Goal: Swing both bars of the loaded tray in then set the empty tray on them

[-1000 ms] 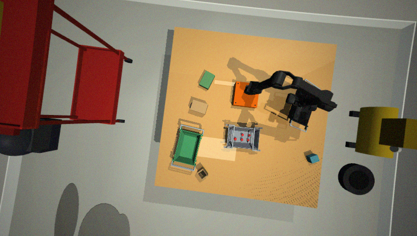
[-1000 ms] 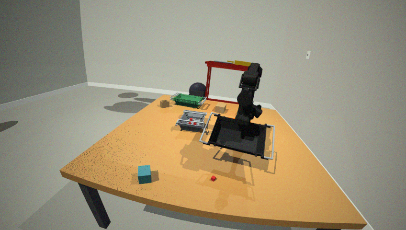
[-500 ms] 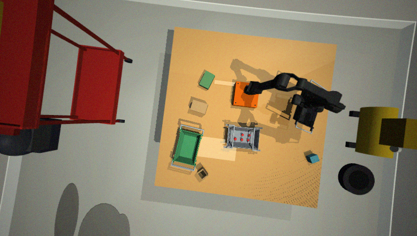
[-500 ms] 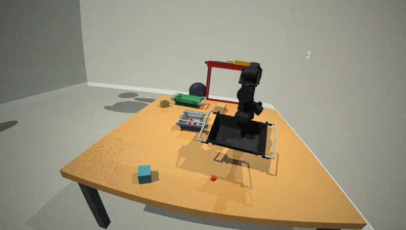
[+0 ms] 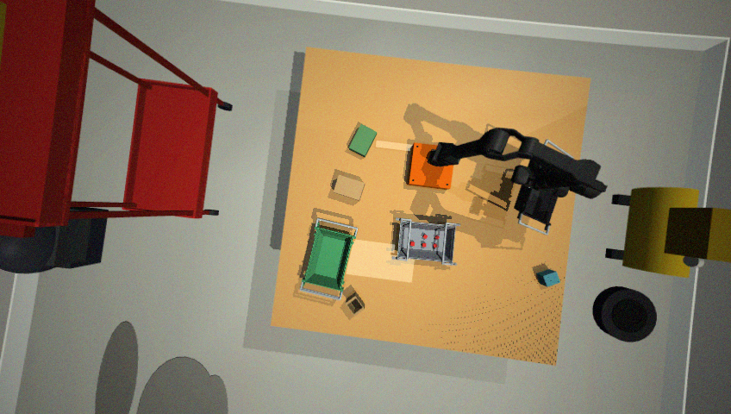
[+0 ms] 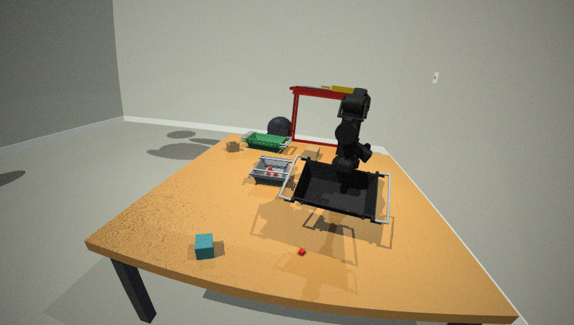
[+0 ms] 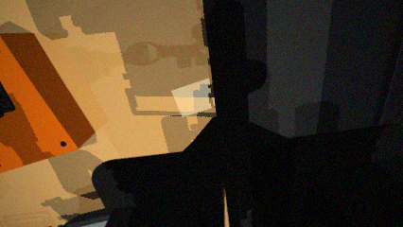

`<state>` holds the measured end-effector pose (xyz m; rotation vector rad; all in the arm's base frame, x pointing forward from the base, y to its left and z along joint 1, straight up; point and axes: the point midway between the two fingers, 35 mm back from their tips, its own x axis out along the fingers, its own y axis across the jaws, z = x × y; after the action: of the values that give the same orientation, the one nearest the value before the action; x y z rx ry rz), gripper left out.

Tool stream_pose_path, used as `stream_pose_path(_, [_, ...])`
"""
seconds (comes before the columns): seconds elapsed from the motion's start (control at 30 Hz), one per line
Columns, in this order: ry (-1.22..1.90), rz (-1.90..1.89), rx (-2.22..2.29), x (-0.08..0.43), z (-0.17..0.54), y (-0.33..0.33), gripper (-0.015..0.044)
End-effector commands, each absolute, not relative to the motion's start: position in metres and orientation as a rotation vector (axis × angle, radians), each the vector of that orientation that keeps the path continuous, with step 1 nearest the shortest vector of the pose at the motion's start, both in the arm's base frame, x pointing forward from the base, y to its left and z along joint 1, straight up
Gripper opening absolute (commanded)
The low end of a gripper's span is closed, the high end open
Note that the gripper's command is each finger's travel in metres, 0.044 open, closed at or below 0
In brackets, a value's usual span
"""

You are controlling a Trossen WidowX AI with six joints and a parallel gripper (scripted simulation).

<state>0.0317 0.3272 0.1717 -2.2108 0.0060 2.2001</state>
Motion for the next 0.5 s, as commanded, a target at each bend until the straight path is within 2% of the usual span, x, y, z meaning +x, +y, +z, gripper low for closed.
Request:
stream_pose_path(0.0, [-0.007, 2.191, -2.208, 0.032, 0.174, 0.329, 0.0000])
stream_pose_path(0.17, [0.002, 2.187, -2.204, 0.035, 0.174, 0.329, 0.0000])
stream_pose_path(0.47, [0.119, 2.130, -2.148, 0.069, 0.175, 0.323, 0.0000])
